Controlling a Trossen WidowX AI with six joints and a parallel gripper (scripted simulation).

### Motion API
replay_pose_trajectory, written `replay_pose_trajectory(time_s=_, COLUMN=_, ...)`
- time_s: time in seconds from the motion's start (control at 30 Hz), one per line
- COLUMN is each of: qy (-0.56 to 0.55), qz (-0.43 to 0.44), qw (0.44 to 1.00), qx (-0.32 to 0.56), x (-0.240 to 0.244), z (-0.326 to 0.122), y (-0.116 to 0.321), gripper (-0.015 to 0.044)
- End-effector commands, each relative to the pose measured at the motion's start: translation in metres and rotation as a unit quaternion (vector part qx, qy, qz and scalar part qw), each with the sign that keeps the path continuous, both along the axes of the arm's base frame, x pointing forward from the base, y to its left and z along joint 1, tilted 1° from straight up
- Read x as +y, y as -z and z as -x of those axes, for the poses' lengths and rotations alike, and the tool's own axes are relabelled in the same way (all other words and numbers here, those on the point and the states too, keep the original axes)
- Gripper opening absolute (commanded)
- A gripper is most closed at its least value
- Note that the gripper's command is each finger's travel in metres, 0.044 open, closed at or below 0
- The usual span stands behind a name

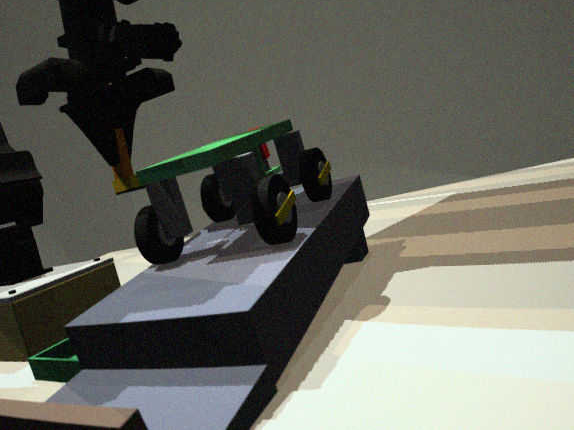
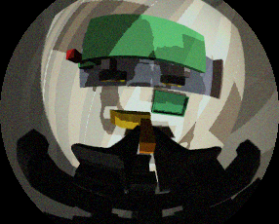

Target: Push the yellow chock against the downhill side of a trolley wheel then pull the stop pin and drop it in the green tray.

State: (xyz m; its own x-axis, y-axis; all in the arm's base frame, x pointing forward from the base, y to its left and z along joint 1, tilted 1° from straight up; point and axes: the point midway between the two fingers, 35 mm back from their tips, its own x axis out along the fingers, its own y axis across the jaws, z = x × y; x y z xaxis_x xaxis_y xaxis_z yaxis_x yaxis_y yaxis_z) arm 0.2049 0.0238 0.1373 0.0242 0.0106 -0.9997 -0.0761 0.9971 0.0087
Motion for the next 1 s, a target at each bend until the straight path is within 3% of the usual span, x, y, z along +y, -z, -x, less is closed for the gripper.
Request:
replay_pose_trajectory(time_s=0.0, qy=-0.002, qz=0.001, qw=1.000, qx=0.002, x=-0.014, z=-0.005, y=0.001, gripper=0.0000)
replay_pose_trajectory(time_s=0.97, qy=-0.002, qz=0.006, qw=1.000, qx=0.000, x=-0.116, z=-0.036, y=0.005, gripper=0.0000)
